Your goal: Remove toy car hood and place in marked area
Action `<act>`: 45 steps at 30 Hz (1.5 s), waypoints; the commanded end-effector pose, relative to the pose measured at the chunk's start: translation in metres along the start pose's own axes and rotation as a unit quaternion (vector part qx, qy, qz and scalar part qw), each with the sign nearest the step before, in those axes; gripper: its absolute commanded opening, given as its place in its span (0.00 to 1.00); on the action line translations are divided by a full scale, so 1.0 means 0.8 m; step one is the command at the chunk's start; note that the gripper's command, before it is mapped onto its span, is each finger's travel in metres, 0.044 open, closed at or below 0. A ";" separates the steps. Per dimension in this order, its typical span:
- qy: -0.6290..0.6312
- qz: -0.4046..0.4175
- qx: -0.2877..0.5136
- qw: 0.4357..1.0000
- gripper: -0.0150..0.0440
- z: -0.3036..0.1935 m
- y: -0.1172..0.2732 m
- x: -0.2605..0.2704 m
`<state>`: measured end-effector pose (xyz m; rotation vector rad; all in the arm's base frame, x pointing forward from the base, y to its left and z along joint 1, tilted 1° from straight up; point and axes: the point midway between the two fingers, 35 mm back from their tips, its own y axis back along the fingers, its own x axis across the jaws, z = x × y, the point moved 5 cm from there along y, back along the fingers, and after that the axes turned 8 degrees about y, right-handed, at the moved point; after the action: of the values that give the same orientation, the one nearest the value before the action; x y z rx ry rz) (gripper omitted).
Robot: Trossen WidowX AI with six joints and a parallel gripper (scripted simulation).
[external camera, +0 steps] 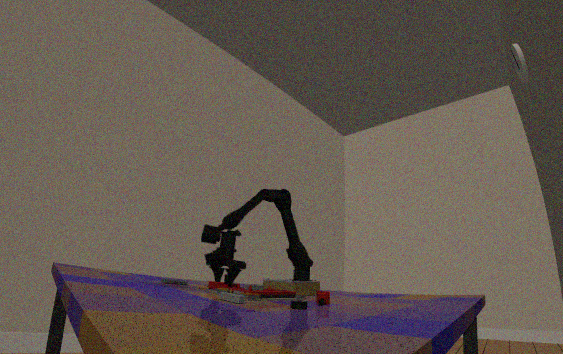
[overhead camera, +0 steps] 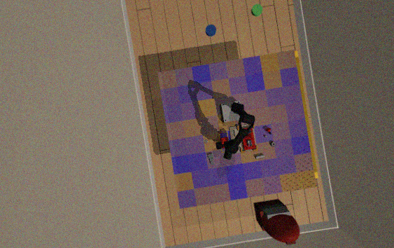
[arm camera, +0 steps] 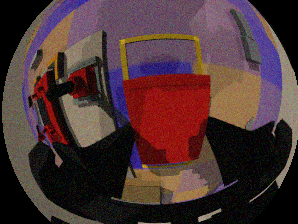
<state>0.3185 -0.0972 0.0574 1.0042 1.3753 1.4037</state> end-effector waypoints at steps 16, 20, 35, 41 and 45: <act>0.000 0.000 0.000 1.000 0.83 0.000 -0.002 0.000; 0.000 0.000 0.000 1.000 1.00 0.000 -0.002 0.000; 0.000 0.004 0.004 1.000 1.00 0.002 0.087 -0.002; 0.000 0.004 0.004 1.000 1.00 0.002 0.087 -0.002; 0.000 0.004 0.004 1.000 1.00 0.002 0.087 -0.002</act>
<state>0.3158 -0.0964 0.1260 1.0168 1.3820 1.4028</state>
